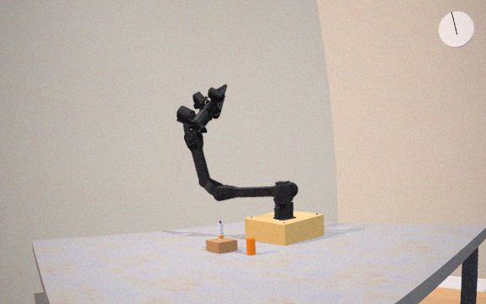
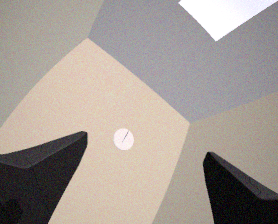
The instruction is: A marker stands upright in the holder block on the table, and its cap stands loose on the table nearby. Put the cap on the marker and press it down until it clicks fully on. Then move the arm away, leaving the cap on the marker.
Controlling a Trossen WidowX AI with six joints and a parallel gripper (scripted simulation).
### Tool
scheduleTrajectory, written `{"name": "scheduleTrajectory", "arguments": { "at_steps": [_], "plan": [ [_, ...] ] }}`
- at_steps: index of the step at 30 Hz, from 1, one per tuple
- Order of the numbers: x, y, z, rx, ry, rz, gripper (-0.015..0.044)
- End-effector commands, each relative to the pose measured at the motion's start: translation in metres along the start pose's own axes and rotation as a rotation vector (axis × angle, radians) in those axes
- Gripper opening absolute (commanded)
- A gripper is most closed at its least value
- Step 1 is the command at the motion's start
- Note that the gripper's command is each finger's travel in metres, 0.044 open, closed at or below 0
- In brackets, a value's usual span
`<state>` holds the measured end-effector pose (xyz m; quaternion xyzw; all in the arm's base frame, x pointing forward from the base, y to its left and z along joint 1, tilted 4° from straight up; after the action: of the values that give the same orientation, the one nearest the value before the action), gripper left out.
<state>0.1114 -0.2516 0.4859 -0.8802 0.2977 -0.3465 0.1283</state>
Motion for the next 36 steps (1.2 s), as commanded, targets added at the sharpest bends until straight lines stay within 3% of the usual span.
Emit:
{"name": "scheduleTrajectory", "arguments": {
  "at_steps": [1,6,13,21,28,36],
  "plan": [
    [-0.002,-0.001,-0.002,-0.002,0.007,-0.004,0.0374],
    [-0.053,-0.024,-0.054,-0.059,0.183,-0.113,0.0242],
    [-0.105,-0.054,-0.097,-0.245,0.318,-0.145,0.024],
    [-0.207,-0.118,-0.131,-0.595,0.559,-0.323,0.024],
    [-0.29,-0.188,-0.111,-0.991,0.693,-0.484,0.024],
    [-0.358,-0.262,-0.032,-1.535,0.716,-0.657,0.024]
  ]
}}
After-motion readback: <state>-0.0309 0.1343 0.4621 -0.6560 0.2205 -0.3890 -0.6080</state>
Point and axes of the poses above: the point midway between the two fingers, 35 mm back from their tips, its own z axis back along the fingers, its own y axis across the jaws, x = y × z, the point moved 2 cm from there along z, back along the fingers, and after that the axes turned 10 degrees about z, right-handed, at the moved point
